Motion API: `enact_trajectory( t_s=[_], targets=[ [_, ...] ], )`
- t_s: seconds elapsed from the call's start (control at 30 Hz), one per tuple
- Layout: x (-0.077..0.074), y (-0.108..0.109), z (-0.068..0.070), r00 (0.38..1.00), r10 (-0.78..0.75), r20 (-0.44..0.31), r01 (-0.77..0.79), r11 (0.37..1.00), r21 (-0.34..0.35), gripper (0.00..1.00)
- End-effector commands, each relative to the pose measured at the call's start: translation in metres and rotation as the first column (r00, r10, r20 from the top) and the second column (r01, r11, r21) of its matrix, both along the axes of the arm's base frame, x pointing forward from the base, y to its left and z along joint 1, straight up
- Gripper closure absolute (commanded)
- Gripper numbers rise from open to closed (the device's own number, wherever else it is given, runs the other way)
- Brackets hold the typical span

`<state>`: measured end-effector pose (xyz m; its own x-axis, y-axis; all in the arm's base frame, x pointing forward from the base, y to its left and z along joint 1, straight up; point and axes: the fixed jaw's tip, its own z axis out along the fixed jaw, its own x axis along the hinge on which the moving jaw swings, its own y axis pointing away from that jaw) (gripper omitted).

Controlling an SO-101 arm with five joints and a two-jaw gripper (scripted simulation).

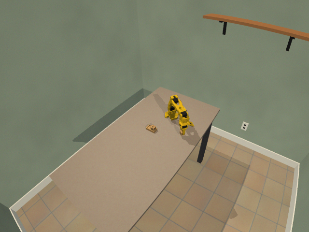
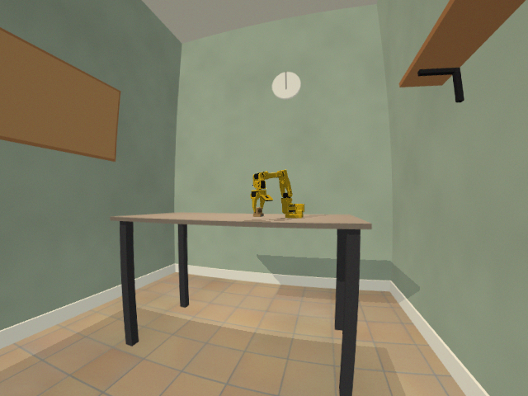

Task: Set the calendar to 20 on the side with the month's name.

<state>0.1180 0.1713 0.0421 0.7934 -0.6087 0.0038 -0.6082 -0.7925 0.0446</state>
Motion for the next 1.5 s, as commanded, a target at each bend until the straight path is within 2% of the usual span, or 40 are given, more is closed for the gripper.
enact_trajectory(
  t_s=[0.0, 0.2, 1.03, 1.47],
  targets=[
    [0.007, 0.005, 0.024, 0.999, -0.003, 0.045, 0.0, 0.998, 0.067, 1.0],
    [0.006, 0.004, 0.03, 0.999, -0.003, 0.045, 0.0, 0.998, 0.067, 1.0],
    [0.005, 0.003, 0.031, 0.999, -0.002, 0.045, -0.001, 0.998, 0.067, 1.0],
    [-0.012, -0.022, 0.03, 0.999, 0.022, 0.045, -0.025, 0.998, 0.066, 1.0]
  ],
)
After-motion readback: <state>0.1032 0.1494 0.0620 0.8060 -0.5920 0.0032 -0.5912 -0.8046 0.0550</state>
